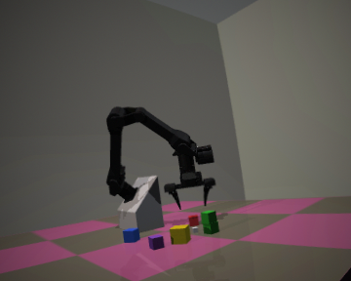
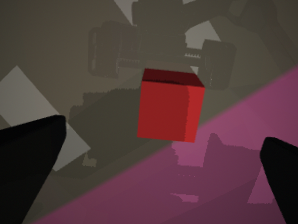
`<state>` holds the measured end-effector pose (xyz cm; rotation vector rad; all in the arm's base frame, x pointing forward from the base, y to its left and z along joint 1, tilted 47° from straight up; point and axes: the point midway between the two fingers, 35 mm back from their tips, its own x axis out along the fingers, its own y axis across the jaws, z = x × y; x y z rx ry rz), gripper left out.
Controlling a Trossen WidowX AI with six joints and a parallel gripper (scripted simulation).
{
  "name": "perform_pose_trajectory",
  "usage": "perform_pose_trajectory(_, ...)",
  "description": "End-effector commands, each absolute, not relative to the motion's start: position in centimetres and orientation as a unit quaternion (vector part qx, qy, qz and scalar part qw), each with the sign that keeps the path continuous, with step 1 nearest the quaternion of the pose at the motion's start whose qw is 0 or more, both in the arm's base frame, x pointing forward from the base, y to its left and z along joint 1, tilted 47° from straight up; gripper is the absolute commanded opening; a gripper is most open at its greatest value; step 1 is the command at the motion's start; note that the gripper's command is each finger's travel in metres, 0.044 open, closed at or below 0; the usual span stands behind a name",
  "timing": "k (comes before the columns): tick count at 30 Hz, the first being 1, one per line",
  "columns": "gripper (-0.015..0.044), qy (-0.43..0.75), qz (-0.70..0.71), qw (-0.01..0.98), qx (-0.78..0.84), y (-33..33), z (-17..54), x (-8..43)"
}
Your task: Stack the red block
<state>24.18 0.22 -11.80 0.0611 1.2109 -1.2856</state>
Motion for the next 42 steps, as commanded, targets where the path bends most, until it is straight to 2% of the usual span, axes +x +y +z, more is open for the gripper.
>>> perform_pose_trajectory(1,0.0440,0.531,-0.562,0.634,0.020,-0.8,-12.7,23.5)
perform_pose_trajectory(42,0.0440,0.530,-0.563,0.634,0.019,-3.7,-15.6,22.7)
